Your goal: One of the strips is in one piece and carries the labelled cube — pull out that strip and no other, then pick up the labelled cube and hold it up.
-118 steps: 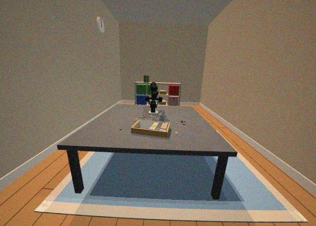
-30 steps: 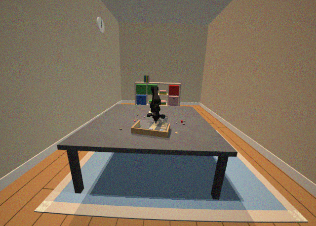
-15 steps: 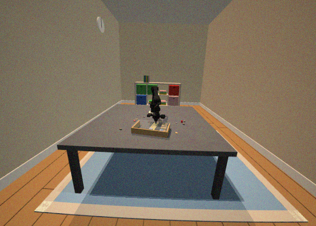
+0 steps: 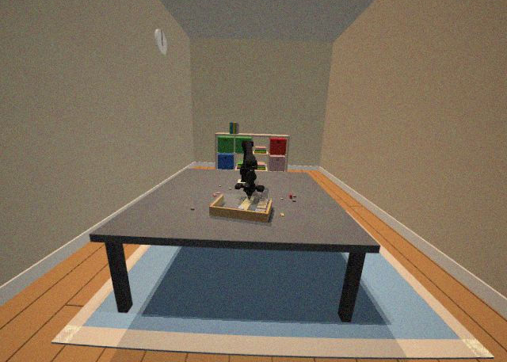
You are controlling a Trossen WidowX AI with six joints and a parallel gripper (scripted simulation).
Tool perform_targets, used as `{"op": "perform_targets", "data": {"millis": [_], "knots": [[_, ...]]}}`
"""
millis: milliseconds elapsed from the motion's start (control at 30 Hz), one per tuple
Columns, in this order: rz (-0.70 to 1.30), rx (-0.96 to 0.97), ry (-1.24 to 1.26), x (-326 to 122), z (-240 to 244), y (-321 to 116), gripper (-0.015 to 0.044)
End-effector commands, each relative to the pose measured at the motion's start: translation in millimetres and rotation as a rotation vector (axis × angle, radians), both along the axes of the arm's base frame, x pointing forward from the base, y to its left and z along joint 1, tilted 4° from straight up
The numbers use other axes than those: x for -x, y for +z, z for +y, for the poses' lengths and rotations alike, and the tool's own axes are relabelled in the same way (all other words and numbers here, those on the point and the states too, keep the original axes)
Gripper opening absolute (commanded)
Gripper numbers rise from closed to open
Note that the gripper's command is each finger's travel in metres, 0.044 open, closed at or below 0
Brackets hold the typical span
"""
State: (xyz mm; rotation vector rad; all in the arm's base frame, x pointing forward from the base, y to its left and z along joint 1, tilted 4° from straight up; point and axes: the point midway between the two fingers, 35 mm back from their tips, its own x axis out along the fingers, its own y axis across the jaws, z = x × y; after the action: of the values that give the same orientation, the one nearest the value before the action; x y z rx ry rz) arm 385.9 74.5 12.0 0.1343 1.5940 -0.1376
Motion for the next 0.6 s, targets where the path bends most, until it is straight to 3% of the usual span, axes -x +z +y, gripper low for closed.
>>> {"op": "perform_targets", "data": {"millis": [0,567], "knots": [[-0.003,0.003,-0.003,-0.7,-0.2,-1.2,0.0],[-0.003,0.003,-0.003,-0.7,-0.2,-2.9,0.0]]}}
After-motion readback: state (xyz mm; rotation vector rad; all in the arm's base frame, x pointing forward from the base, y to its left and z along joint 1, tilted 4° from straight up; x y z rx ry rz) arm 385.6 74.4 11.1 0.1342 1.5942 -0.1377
